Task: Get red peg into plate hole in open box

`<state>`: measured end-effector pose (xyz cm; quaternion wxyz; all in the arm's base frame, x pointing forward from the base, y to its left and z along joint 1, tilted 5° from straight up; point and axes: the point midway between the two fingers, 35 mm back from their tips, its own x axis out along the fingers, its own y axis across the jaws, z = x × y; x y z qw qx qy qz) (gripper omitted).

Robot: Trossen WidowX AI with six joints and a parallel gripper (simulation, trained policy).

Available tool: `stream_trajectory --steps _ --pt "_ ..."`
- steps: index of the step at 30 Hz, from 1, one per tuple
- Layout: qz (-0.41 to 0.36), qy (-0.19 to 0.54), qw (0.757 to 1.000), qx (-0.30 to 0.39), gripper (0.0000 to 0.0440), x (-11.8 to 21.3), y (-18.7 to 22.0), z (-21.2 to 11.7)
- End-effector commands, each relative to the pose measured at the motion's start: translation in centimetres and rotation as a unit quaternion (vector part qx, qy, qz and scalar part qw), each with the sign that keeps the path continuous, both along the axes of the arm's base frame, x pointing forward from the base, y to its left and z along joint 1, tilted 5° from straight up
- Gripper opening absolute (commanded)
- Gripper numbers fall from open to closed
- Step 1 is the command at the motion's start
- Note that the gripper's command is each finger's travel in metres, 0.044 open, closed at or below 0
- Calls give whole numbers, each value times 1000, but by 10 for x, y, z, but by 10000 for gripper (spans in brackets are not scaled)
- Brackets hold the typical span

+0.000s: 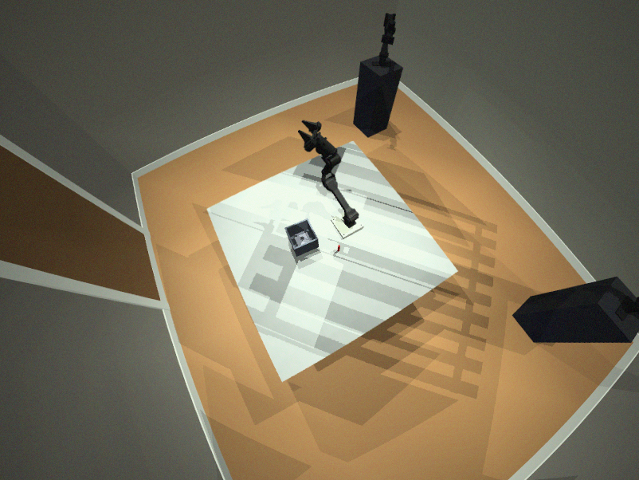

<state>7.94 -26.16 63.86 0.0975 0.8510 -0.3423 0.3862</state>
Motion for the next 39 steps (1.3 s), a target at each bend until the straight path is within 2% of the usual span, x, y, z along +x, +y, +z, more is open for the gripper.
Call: stream_trajectory --steps 1,3,10,19,29,39 --pt "-3 -5 1000 -13 421 -3 5 4" --pt "-10 -23 999 -40 440 -13 18 14" --pt "-29 -78 986 -144 440 -46 80 43" --pt "-27 -105 950 -292 440 -61 179 60" --pt "2 -68 891 -449 440 -37 288 44" --pt "51 19 819 -572 440 16 372 -3"
